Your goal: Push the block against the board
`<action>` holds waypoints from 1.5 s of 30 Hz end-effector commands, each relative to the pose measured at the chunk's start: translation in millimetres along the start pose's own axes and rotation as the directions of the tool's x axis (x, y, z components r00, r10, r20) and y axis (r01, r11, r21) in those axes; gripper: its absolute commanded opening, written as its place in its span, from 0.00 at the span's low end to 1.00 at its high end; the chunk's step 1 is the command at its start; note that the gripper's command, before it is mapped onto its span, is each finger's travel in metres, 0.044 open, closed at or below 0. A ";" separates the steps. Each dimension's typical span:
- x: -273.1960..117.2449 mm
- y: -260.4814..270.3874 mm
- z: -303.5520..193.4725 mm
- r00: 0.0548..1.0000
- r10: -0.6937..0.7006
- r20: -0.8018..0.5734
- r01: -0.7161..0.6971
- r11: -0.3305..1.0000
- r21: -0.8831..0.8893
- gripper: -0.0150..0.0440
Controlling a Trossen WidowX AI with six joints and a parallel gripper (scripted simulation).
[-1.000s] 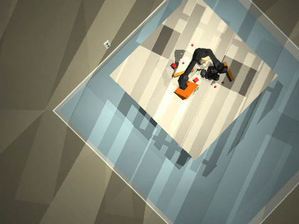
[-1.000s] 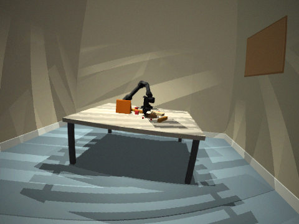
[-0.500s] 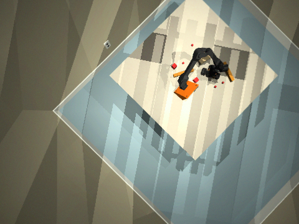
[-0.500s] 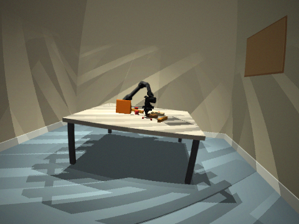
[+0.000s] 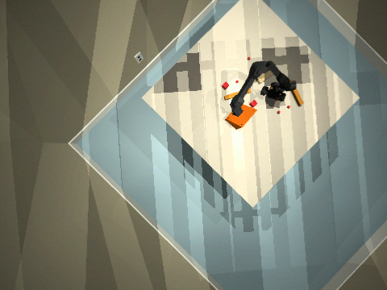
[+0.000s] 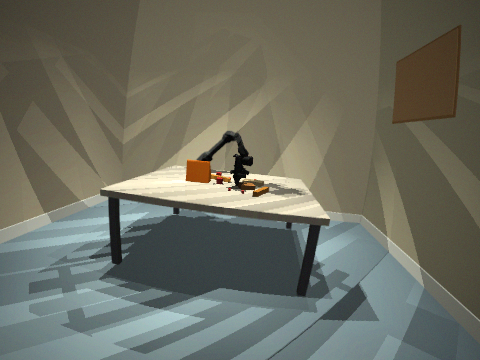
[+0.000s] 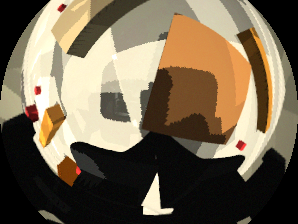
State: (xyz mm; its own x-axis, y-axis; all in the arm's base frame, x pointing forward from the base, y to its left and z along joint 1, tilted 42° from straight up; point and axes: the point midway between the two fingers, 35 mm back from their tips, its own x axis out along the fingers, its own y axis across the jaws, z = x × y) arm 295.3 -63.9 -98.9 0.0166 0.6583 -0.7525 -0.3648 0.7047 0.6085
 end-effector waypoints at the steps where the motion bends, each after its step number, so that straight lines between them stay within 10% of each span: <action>1: 0.1 -0.7 7.7 1.000 0.001 0.005 -0.001 1.000 -0.001 0.25; 45: -0.6 -9.3 51.0 1.000 0.002 0.007 -0.002 1.000 -0.003 0.25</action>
State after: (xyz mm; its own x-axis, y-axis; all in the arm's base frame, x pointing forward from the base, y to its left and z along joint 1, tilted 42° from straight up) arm 340.6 -59.8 -91.1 0.0226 0.6578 -0.7529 -0.3679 0.7057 0.6055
